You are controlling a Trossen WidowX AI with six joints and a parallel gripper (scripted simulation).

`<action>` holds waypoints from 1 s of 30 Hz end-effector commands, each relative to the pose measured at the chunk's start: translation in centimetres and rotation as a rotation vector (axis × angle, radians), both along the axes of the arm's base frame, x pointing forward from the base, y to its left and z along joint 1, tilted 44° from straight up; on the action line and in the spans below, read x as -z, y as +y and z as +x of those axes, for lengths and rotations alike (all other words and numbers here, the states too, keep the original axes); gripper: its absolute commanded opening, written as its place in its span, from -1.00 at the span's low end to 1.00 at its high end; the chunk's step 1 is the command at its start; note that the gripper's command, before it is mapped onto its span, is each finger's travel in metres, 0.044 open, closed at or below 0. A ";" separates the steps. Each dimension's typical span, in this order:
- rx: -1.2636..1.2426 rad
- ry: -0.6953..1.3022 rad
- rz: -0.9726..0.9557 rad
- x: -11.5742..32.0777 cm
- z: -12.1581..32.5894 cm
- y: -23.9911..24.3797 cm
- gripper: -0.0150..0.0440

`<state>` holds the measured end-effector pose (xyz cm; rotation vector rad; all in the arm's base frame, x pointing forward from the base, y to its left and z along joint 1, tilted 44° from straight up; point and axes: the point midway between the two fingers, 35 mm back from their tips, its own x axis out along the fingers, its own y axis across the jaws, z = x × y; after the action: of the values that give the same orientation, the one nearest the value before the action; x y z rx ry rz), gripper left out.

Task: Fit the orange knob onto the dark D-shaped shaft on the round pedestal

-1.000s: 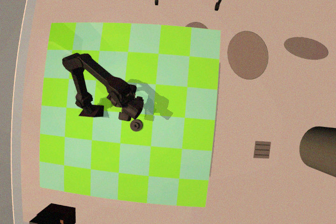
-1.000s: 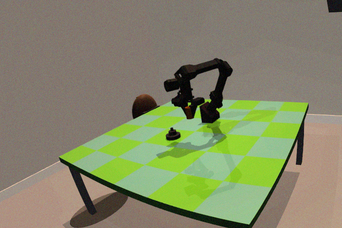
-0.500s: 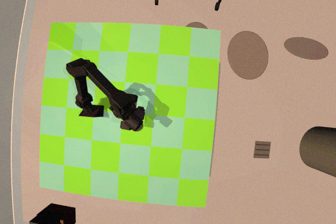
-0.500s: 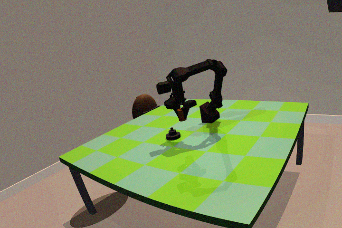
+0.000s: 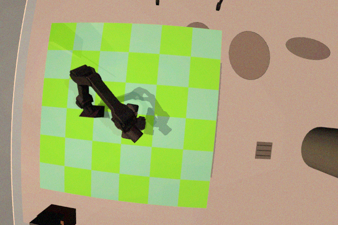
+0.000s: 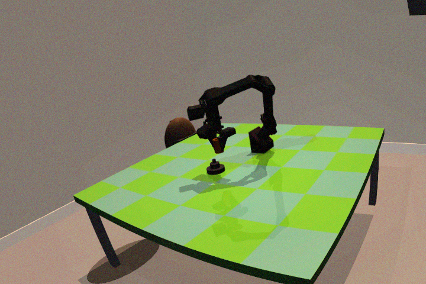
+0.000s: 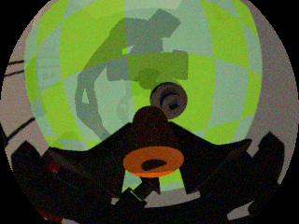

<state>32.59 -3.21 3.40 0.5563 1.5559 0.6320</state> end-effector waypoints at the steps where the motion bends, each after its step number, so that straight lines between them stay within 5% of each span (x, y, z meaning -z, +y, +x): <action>1: -0.001 -0.001 -0.003 1.2 0.0 -0.8 -0.49; 30: -0.009 -0.007 0.002 5.9 -0.4 -0.9 -0.49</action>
<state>32.10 -3.88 -2.54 0.5435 1.5624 0.6432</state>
